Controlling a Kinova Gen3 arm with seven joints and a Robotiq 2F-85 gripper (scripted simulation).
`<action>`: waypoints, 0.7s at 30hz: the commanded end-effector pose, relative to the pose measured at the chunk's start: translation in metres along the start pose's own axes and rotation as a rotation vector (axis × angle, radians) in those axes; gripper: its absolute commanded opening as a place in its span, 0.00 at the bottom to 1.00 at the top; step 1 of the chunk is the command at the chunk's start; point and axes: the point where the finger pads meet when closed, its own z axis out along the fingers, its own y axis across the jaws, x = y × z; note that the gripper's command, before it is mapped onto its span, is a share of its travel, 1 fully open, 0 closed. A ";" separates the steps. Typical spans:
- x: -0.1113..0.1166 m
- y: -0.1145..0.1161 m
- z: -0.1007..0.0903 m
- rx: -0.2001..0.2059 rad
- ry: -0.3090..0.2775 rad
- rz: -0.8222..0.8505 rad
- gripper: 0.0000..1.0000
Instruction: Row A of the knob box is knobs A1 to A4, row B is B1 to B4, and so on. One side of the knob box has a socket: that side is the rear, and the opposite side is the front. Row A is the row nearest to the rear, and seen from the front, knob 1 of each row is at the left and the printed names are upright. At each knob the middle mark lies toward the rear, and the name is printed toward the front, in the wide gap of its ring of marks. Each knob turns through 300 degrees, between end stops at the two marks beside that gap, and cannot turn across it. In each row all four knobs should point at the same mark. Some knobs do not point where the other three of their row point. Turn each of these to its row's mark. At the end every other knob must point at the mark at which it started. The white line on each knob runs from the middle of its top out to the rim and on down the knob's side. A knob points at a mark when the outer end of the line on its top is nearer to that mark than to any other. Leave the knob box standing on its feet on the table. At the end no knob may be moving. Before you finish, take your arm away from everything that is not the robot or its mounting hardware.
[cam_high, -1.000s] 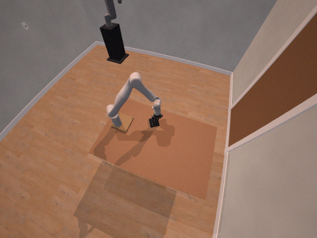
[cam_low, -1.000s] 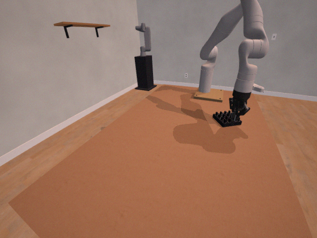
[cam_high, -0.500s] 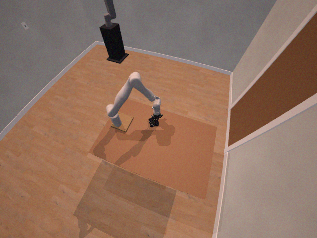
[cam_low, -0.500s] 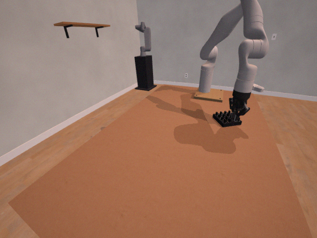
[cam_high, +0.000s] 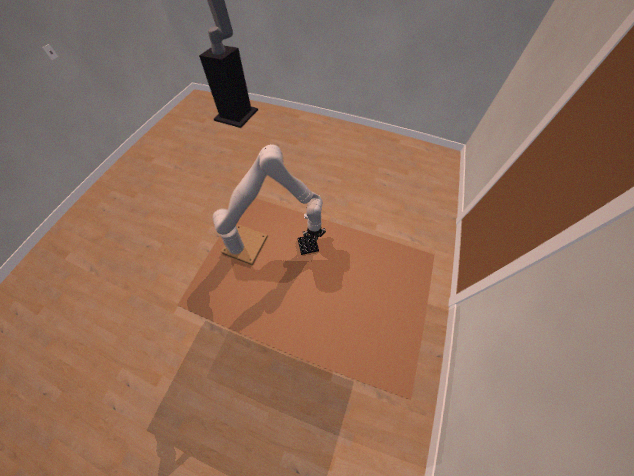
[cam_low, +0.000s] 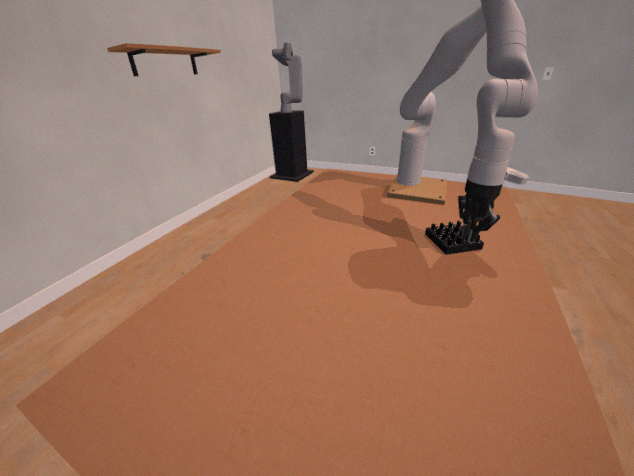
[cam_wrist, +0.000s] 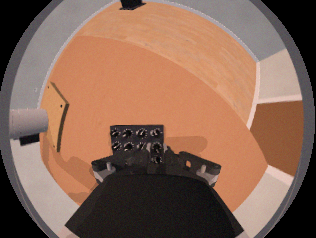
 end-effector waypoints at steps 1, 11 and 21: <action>0.000 0.001 -0.001 -0.002 0.000 0.000 0.19; 0.000 0.001 -0.001 -0.002 0.000 0.000 0.08; 0.000 0.001 -0.001 -0.002 0.000 0.000 0.08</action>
